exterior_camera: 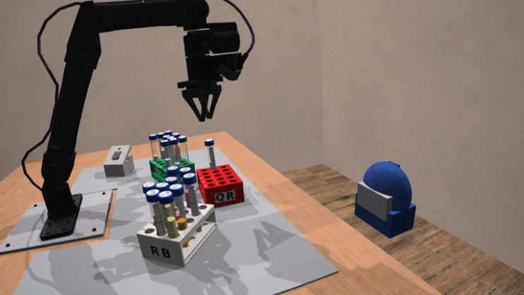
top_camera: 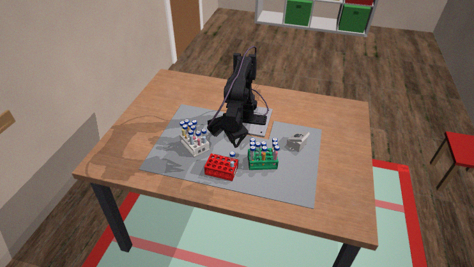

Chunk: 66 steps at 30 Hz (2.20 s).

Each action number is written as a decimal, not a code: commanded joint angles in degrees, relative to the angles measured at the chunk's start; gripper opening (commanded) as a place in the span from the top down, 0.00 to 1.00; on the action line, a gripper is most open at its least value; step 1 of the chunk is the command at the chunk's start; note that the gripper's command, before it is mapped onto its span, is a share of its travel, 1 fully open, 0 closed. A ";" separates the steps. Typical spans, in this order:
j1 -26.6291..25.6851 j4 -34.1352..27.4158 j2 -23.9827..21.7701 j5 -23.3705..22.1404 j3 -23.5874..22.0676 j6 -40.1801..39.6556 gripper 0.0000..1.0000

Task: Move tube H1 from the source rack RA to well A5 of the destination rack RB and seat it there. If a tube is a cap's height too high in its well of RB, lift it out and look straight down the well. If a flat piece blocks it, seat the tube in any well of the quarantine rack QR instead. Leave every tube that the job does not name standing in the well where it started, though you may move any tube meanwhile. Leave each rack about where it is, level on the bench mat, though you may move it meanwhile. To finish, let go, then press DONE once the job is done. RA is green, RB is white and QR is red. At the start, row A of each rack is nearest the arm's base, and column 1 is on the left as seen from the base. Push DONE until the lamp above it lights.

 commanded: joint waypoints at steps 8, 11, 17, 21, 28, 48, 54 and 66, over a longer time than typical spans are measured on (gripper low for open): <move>-0.68 -1.14 -0.67 0.30 0.94 -0.55 0.70; -0.73 -1.14 -0.69 0.30 0.91 -0.57 0.70; -3.05 -0.95 -7.57 0.51 -8.89 -12.07 0.70; -5.28 1.46 -12.77 0.91 -15.79 -21.57 0.70; -8.39 2.89 -18.40 0.41 -22.45 -27.96 0.70; 11.62 3.32 -16.77 0.24 -20.60 -8.77 0.70; 17.44 2.32 -15.36 -0.13 -19.01 -2.99 0.70; 24.66 0.74 -13.54 0.10 -15.36 4.34 0.70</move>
